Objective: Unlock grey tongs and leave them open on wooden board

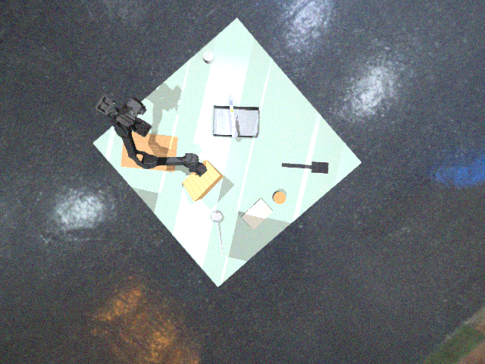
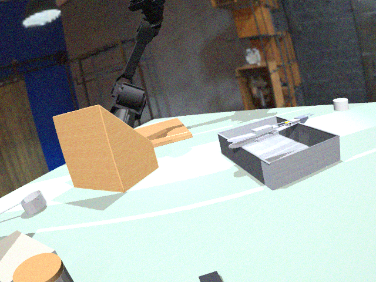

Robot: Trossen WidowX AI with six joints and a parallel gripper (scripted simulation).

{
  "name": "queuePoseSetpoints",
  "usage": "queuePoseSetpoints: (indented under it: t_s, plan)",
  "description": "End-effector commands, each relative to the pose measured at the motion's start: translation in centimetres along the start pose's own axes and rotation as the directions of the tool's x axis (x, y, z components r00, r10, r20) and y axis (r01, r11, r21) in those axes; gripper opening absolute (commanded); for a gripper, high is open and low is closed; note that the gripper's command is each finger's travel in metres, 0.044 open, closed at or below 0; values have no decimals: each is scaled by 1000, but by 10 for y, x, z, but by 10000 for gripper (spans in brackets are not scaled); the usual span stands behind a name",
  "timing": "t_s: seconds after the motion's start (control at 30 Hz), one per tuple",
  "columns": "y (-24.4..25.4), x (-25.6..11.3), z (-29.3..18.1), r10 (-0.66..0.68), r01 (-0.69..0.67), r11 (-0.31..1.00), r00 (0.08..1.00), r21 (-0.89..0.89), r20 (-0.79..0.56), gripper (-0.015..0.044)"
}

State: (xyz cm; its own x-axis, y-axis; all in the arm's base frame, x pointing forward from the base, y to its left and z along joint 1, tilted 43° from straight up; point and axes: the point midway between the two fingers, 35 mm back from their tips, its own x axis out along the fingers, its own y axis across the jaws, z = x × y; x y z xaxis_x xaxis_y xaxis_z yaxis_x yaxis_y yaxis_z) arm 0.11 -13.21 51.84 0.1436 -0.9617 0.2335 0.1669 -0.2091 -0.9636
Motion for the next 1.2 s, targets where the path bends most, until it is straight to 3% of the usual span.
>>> queuePoseSetpoints:
  t_s: [0.0,0.2,0.43,0.5,0.67,0.97,1.17]
  plan:
    - [21,16,47,62,-59,998,985,-23,163,260]
    - [64,30,127,202,-215,977,899,-11,388,260]
    - [126,14,222,385,-445,893,691,-59,611,260]
    - [146,3,247,434,-512,855,616,-84,658,260]
    - [170,-14,274,493,-571,809,526,-143,693,260]
    - [256,-102,342,678,-770,526,123,-362,725,260]
    - [319,-182,364,770,-838,209,-178,-505,613,260]
